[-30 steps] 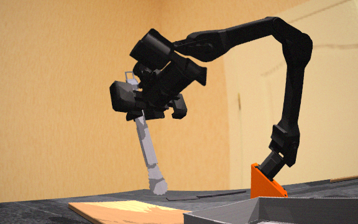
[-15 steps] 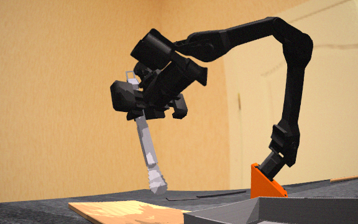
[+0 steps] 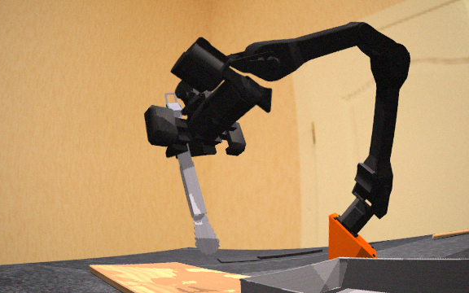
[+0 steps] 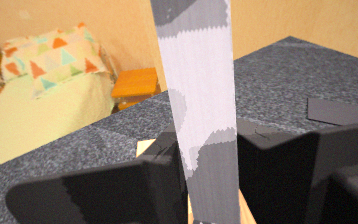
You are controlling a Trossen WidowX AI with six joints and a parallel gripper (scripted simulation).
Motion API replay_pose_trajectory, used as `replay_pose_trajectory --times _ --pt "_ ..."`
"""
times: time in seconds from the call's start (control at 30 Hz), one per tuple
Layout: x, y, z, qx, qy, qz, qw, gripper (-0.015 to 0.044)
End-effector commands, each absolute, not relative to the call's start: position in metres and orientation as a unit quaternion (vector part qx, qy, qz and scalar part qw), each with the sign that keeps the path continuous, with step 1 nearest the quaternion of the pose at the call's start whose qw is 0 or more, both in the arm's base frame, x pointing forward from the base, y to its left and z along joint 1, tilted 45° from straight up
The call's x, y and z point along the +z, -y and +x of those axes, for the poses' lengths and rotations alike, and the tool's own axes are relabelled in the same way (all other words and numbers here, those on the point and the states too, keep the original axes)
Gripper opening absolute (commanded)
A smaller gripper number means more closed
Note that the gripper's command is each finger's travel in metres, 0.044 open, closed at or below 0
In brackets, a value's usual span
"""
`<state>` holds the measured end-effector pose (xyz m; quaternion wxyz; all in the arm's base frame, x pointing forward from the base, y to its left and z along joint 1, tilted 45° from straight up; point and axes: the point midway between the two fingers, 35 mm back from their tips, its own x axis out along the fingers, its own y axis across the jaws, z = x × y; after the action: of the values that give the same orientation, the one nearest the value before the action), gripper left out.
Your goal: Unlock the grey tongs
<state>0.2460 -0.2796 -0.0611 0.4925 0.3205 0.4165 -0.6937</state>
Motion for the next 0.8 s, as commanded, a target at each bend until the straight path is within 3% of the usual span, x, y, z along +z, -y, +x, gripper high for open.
replay_pose_trajectory --times 0.0,0.77 --pt "-0.06 0.281 0.246 -0.697 -0.412 0.319 0.493 -0.015" --pt "-0.106 0.275 0.236 -0.596 -0.555 0.441 0.376 -0.015"
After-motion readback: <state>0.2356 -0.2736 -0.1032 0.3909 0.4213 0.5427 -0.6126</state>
